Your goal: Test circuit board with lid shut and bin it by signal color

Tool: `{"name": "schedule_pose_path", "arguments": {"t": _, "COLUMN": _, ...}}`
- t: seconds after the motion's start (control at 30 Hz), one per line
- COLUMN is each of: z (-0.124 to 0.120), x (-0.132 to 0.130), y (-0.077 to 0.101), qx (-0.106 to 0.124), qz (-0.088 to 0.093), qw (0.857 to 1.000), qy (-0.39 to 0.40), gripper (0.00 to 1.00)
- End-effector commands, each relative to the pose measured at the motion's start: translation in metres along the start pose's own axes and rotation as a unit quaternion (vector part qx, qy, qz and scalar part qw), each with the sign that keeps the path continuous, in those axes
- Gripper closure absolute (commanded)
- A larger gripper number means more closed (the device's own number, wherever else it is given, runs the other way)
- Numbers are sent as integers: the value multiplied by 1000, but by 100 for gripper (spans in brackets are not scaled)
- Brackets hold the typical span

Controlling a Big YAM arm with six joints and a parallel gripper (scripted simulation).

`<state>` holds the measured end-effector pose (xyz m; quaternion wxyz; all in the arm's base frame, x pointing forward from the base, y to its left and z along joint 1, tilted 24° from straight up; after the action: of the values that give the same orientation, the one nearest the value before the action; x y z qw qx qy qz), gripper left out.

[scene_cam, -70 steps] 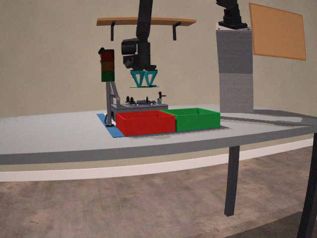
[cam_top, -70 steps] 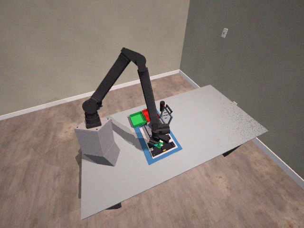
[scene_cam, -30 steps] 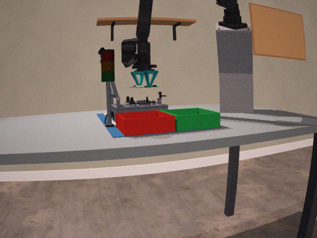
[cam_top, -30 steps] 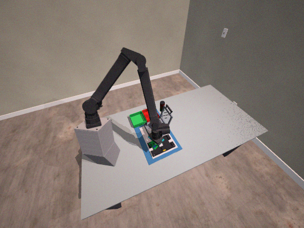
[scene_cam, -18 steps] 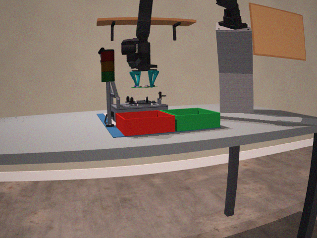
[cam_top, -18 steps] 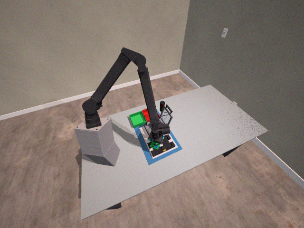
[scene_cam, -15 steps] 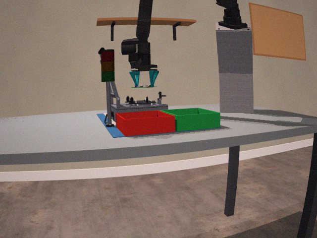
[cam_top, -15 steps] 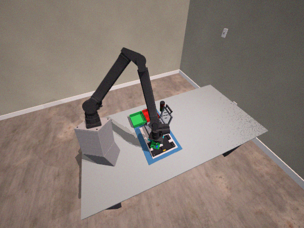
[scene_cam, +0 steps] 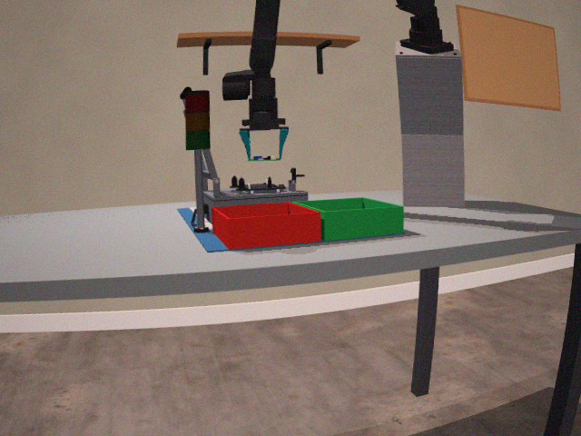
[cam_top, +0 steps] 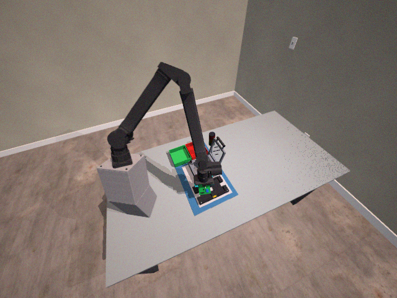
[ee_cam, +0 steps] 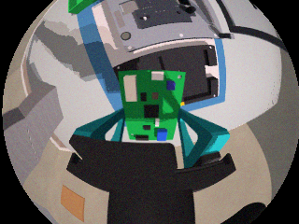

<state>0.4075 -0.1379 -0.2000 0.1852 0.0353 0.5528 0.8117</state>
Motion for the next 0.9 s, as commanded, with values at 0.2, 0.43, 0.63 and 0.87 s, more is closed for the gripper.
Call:
{"name": "schedule_pose_path", "arguments": {"t": 0.2, "z": -1, "x": 7, "y": -4, "qx": -5, "qz": 11, "qw": 994, "qy": 104, "gripper": 28}}
{"name": "schedule_pose_path", "arguments": {"t": 0.43, "z": -1, "x": 7, "y": -4, "qx": -5, "qz": 11, "qw": 992, "qy": 129, "gripper": 28}}
{"name": "schedule_pose_path", "arguments": {"t": 0.63, "z": -1, "x": 7, "y": -4, "qx": -5, "qz": 11, "qw": 989, "qy": 146, "gripper": 28}}
{"name": "schedule_pose_path", "arguments": {"t": 0.87, "z": -1, "x": 7, "y": -4, "qx": -5, "qz": 11, "qw": 988, "qy": 151, "gripper": 28}}
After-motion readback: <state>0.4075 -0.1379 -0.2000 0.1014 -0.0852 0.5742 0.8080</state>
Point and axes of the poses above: the point where the finger pads meet when closed, its own y axis back along the fingers, its own x axis across the jaws, z = x × y, the point moved 3 cm from there along y, back along the fingers, and after that the axes turned 5 degrees about y, right-handed, at the moved point
